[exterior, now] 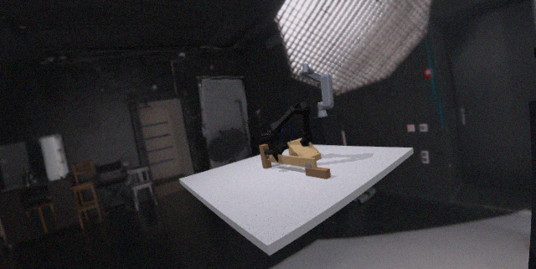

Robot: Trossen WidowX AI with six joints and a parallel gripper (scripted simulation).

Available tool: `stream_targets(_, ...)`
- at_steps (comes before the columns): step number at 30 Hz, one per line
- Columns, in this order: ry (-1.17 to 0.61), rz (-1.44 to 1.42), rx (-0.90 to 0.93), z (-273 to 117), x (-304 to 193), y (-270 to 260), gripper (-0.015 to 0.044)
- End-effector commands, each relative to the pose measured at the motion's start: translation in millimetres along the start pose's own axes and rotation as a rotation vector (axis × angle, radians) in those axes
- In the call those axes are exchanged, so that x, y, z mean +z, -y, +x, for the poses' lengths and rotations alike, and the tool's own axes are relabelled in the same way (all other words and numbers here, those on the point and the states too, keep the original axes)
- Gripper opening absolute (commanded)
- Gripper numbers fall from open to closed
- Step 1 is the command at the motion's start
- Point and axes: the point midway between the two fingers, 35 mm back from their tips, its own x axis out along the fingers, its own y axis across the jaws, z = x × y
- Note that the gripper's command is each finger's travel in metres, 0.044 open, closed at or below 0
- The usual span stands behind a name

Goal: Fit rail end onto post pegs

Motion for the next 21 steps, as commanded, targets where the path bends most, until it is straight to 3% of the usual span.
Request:
stream_targets(1,-0.004,-0.001,-0.004,-1.8,-2.8,0.6,0.0000)
stream_targets(21,-0.004,-0.001,-0.004,-1.0,-8.9,0.5,0.0000)
